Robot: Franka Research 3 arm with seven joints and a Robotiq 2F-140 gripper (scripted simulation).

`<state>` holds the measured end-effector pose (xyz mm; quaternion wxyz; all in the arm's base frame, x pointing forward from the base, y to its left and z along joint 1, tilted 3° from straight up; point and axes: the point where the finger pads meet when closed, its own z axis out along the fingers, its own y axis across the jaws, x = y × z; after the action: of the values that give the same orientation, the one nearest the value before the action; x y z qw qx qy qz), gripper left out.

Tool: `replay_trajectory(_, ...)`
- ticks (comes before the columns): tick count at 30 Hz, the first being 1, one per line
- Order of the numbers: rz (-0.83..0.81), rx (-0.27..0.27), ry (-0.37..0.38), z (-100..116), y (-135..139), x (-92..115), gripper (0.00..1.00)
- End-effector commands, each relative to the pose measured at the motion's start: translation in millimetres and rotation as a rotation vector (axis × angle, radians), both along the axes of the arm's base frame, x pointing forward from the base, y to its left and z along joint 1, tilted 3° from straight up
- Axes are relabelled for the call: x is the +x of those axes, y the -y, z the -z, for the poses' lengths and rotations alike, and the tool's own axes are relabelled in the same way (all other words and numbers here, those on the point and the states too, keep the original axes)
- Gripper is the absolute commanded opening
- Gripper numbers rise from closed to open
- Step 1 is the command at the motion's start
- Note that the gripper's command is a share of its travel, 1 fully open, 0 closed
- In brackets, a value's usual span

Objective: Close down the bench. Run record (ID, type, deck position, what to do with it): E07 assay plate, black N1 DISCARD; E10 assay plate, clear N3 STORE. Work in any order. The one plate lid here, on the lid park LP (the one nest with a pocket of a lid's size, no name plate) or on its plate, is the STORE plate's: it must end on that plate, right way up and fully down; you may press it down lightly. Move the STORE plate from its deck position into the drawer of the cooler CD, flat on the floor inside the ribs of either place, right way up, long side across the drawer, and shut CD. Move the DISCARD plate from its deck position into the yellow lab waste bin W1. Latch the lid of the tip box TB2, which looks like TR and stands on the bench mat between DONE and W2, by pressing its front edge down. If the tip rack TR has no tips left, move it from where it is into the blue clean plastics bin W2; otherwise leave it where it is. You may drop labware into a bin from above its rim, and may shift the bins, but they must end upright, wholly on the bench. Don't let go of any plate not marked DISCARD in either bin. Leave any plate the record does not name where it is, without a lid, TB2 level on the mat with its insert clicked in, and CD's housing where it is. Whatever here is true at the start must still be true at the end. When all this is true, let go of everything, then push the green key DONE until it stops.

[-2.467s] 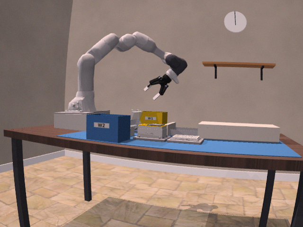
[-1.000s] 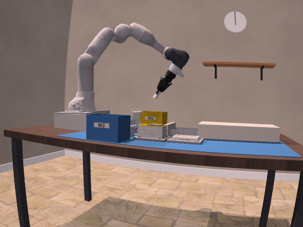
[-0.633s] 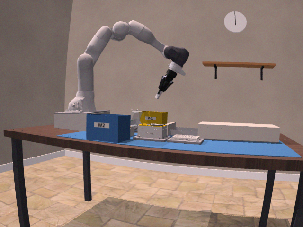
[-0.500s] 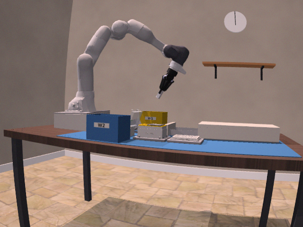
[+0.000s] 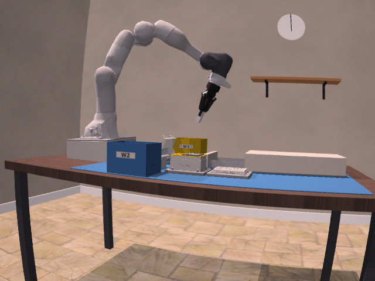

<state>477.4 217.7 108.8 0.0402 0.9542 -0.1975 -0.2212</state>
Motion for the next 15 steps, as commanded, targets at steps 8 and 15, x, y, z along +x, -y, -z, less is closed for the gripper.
replay_trajectory(8,-0.083,0.043,0.095,-1.5,38.8,19.5,0.0)
replay_trajectory(15,-0.1,0.049,0.128,-3.2,72.7,28.1,0.0)
